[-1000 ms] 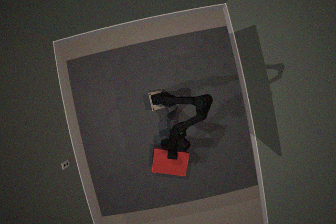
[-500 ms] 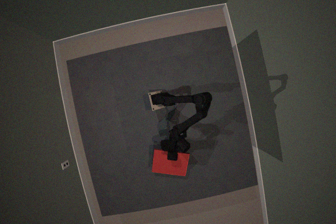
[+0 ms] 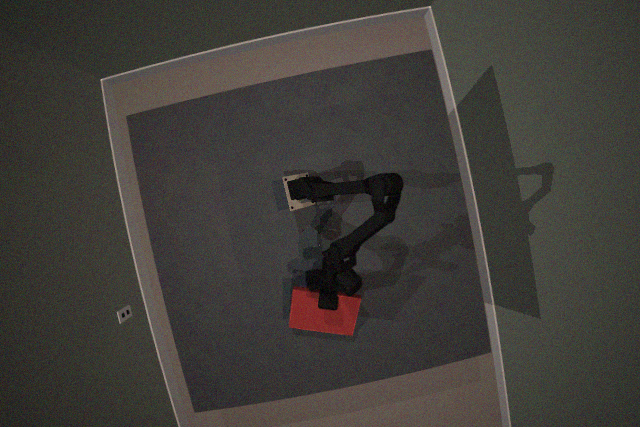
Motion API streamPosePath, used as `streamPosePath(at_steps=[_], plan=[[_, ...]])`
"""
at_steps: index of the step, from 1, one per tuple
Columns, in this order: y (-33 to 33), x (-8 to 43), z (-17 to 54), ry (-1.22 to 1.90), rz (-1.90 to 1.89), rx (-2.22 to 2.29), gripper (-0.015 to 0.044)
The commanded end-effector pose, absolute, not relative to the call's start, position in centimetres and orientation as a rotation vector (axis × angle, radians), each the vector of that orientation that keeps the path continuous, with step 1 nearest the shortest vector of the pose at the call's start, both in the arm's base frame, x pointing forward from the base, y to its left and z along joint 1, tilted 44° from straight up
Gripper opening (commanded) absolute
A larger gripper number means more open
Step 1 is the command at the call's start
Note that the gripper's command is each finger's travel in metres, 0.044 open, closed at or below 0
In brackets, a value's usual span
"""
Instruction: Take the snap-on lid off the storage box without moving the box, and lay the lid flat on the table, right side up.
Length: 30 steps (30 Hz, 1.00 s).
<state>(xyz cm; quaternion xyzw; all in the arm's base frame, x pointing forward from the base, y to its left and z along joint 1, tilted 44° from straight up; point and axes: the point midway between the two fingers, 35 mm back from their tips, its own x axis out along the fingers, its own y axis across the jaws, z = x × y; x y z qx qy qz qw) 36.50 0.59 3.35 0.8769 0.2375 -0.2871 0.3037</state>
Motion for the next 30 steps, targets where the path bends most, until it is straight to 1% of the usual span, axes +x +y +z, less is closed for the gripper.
streamPosePath(at_steps=[1, 30], plan=[[0.0, 36.8, 3.9, 0.621, -0.751, 2.325, 0.0000], [-3.3, 39.2, 6.1, 0.619, -0.750, 2.323, 0.0000]])
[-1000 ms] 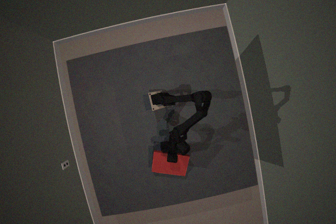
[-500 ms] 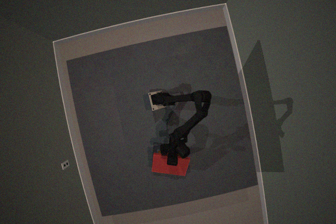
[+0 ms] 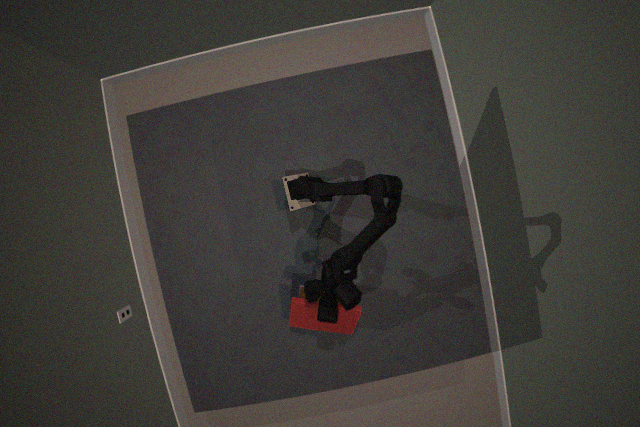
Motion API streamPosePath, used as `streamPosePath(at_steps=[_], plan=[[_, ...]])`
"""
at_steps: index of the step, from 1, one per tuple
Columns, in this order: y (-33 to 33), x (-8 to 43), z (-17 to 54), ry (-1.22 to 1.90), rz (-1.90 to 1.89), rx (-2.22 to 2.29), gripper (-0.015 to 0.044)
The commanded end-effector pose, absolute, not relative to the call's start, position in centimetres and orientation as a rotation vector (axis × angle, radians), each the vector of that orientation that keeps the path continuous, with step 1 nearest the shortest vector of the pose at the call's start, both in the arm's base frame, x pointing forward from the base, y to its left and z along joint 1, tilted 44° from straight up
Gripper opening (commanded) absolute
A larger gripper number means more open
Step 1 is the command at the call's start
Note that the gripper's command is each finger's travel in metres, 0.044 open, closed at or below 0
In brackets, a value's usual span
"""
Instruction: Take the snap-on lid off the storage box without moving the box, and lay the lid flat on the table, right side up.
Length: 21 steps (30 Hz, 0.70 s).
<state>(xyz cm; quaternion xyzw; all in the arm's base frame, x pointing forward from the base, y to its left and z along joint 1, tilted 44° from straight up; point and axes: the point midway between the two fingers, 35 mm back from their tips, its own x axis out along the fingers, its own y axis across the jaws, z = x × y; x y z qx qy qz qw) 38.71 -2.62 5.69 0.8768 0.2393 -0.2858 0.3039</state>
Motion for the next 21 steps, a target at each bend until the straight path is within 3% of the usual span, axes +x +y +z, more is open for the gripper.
streamPosePath(at_steps=[1, 21], plan=[[-3.4, 39.3, 6.2, 0.619, -0.750, 2.323, 0.0000], [-5.4, 39.6, 8.0, 0.619, -0.750, 2.322, 0.0000]])
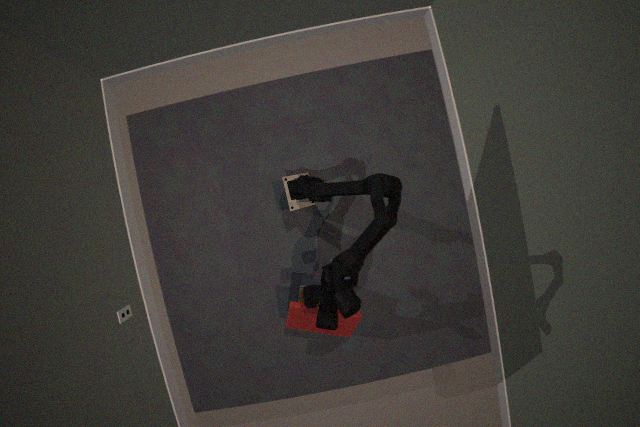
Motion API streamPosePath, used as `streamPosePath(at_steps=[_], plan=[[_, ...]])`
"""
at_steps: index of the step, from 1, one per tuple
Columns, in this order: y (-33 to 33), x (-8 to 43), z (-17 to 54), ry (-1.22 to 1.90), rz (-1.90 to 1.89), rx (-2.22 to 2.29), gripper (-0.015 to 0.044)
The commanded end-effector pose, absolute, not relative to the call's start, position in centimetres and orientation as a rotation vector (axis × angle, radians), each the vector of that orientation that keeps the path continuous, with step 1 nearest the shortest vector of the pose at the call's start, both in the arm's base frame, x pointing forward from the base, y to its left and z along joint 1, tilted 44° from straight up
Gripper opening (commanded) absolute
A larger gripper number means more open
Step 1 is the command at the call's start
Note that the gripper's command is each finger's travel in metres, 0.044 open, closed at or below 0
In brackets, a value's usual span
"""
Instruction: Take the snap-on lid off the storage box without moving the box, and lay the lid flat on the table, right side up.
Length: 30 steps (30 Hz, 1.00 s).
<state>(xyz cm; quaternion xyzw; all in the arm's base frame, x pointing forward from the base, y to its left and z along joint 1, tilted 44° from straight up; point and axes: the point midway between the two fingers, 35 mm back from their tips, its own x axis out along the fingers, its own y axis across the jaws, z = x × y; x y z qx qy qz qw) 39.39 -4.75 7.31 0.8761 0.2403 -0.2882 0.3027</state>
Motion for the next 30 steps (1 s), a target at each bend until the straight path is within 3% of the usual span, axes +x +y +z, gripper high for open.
streamPosePath(at_steps=[1, 30], plan=[[-5.5, 39.6, 8.1, 0.619, -0.750, 2.322, 0.0000], [-7.5, 39.2, 9.6, 0.619, -0.751, 2.321, 0.0000]])
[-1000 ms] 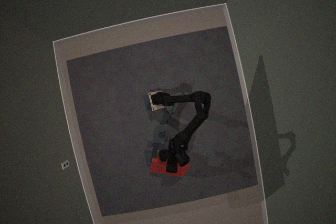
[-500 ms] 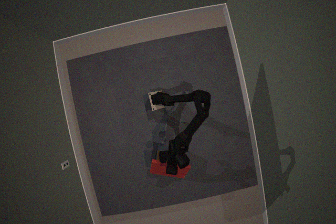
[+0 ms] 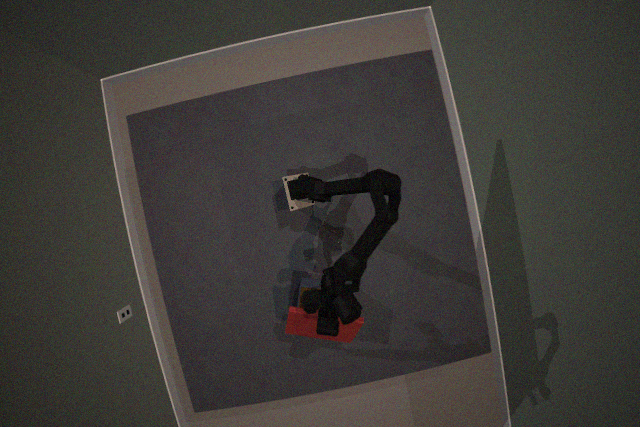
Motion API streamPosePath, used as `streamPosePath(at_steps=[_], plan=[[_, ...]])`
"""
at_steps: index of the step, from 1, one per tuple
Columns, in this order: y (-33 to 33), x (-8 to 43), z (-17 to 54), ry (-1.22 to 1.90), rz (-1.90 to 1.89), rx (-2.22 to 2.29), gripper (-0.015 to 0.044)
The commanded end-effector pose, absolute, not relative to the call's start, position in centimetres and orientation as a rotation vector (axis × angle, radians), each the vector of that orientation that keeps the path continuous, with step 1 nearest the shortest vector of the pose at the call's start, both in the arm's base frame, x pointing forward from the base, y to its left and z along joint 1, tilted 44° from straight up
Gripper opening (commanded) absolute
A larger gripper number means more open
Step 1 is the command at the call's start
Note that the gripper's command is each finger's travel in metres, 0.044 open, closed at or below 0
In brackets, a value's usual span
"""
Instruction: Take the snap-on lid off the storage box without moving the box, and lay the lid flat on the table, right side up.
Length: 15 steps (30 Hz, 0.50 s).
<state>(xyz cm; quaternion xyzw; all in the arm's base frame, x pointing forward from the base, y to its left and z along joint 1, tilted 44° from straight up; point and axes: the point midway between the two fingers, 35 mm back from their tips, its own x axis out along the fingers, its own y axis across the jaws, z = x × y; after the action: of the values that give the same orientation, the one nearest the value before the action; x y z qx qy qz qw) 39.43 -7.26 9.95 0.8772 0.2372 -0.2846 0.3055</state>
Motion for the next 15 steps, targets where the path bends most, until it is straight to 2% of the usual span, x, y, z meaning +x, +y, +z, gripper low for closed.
streamPosePath(at_steps=[1, 15], plan=[[-7.6, 39.1, 9.4, 0.619, -0.751, 2.321, 0.0000], [-9.4, 37.8, 7.6, 0.618, -0.752, 2.320, 0.0000]])
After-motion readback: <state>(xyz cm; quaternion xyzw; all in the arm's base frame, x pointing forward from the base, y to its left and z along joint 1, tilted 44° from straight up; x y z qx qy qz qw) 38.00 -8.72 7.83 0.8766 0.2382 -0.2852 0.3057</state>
